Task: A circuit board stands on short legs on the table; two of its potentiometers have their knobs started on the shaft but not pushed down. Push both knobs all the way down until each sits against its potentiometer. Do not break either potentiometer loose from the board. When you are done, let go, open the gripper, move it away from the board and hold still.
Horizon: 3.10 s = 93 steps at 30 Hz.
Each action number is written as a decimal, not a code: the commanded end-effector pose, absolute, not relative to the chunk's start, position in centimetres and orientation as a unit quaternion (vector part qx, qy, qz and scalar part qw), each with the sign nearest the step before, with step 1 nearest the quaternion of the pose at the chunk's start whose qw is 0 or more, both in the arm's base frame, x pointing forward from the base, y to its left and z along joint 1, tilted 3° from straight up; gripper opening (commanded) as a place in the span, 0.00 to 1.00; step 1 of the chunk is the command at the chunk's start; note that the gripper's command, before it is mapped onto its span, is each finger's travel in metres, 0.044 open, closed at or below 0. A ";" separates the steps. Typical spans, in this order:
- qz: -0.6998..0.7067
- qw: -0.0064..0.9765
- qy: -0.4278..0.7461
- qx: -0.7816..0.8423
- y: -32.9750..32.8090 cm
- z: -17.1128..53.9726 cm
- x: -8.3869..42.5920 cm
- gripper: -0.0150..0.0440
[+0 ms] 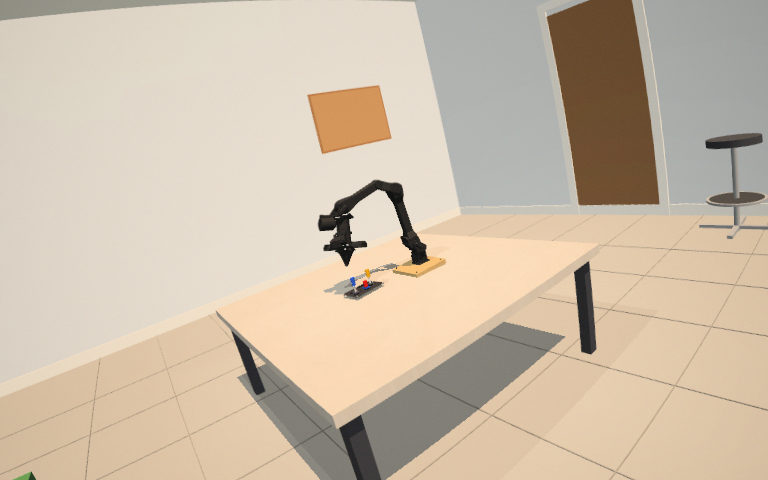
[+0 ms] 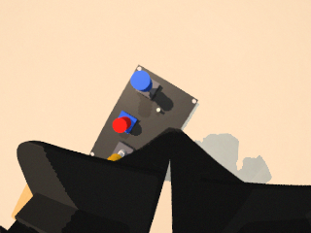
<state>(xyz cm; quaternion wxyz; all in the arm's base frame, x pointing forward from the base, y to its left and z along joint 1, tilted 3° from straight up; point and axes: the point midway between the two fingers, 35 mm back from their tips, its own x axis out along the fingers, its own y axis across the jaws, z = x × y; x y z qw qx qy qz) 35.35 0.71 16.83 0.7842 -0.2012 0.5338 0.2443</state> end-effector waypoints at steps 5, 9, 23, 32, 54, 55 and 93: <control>0.237 0.700 0.630 -0.238 2.0 16.6 28.5 0.25; 0.237 0.693 0.637 -0.242 2.0 16.6 27.9 0.25; 0.237 0.693 0.637 -0.242 2.1 14.5 28.1 0.25; 0.237 0.693 0.637 -0.242 2.1 13.1 28.2 0.25; 0.237 0.693 0.637 -0.242 2.1 12.4 28.2 0.25; 0.237 0.693 0.637 -0.242 2.1 12.4 28.3 0.25; 0.237 0.693 0.637 -0.242 2.1 11.9 28.3 0.25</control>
